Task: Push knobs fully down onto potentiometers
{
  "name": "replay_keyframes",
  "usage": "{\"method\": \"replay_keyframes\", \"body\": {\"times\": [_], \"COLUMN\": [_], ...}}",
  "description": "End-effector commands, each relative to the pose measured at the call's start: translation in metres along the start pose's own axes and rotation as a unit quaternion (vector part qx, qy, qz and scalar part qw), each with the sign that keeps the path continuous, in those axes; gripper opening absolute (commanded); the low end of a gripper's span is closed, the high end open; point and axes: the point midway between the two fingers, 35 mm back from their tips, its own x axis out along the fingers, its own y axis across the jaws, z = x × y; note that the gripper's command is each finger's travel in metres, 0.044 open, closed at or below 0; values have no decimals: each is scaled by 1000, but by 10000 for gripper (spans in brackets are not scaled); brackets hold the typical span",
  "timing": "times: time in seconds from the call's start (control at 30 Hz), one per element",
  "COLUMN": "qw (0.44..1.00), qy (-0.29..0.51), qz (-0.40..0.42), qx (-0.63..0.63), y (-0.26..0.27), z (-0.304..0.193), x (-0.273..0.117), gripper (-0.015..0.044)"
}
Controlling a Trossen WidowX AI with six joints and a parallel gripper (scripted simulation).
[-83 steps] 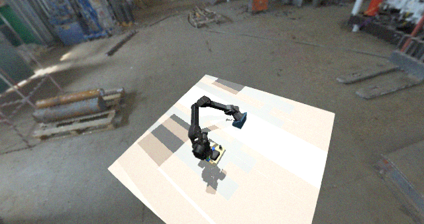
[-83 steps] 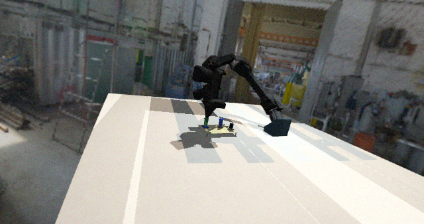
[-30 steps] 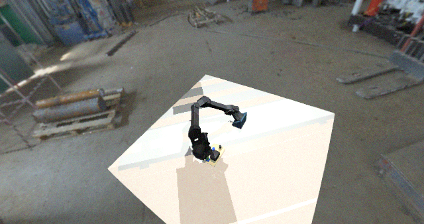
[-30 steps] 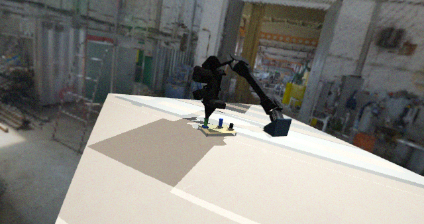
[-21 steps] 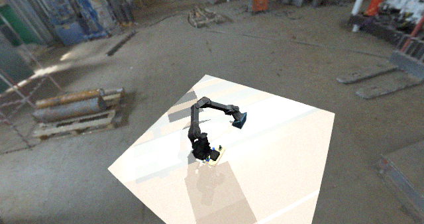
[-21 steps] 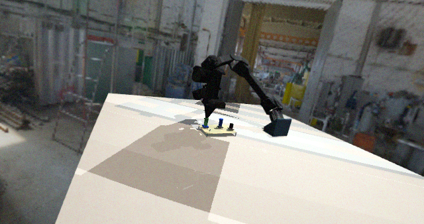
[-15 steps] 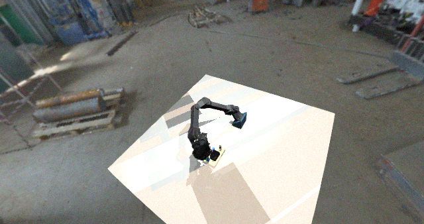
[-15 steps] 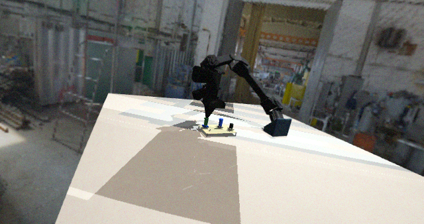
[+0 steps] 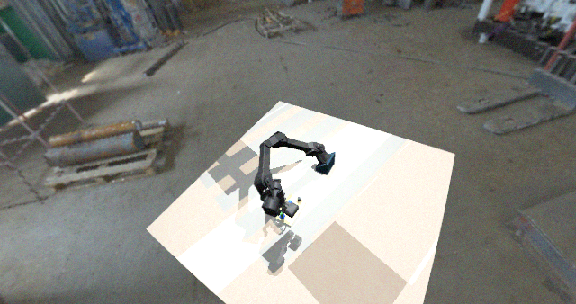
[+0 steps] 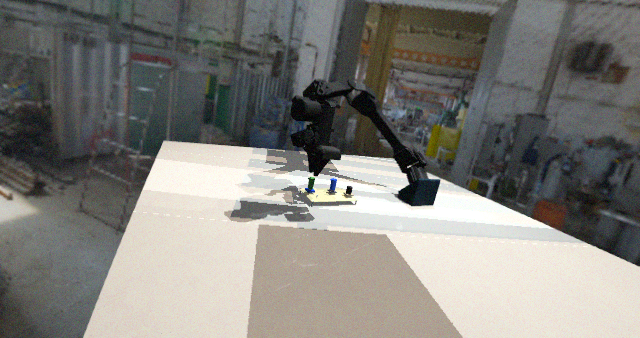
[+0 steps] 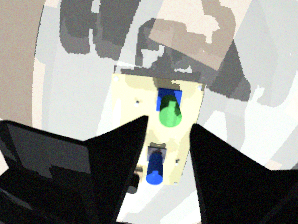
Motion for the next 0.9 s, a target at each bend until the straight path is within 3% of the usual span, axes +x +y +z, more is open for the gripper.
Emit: {"method": "replay_keyframes", "body": {"times": [0.0, 0.27, 0.6, 0.87], "qw": [1000, 1000, 1000, 1000], "qy": [1, 16, 5, 4], "qz": [0, 14, 4, 2], "qx": [-1, -10, 0, 1], "y": [0, 17, 20, 19], "z": [-1, -67, -191, -199], "x": [1, -16, -25, -24], "gripper": [236, 440, 440, 440]}}
